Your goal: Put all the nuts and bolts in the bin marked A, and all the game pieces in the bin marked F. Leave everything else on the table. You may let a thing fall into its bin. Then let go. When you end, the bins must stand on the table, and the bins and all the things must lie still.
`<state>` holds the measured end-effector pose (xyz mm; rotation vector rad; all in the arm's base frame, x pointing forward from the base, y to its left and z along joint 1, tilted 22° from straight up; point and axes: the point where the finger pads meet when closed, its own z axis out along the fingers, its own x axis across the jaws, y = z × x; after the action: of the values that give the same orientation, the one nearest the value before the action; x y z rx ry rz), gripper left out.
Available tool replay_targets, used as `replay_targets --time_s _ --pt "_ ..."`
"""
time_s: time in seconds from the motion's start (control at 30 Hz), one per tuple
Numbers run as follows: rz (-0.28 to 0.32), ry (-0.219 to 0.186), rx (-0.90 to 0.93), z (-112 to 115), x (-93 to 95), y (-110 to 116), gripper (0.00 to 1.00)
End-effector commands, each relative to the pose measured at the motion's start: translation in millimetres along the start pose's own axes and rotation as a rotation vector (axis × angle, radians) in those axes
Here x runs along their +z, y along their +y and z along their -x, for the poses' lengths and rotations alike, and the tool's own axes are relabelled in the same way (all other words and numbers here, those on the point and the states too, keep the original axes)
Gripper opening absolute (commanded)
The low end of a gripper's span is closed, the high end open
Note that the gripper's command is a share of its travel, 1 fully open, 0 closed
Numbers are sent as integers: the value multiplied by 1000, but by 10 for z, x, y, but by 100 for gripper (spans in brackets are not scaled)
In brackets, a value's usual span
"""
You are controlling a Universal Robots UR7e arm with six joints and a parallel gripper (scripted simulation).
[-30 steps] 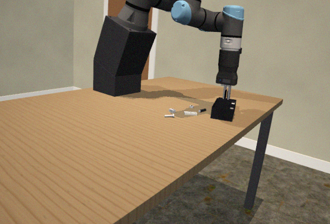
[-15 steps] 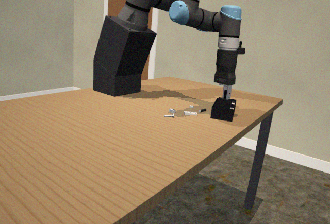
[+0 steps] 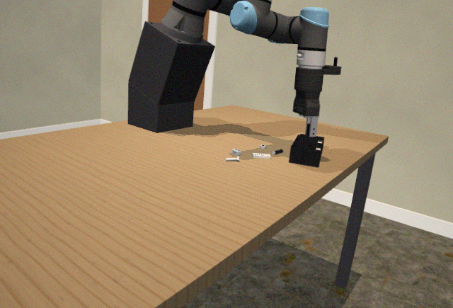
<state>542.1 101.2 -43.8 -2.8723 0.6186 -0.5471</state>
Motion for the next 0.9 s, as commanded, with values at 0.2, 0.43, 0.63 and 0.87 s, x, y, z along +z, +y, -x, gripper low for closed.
replay_targets --time_s 0.2,0.43,0.63,0.87 --pt "13 6 302 22 3 -3 31" --pt "17 8 422 3 -1 -11 31" --pt "27 13 603 -3 -1 -12 31" --pt "35 15 682 -2 -1 -12 31"
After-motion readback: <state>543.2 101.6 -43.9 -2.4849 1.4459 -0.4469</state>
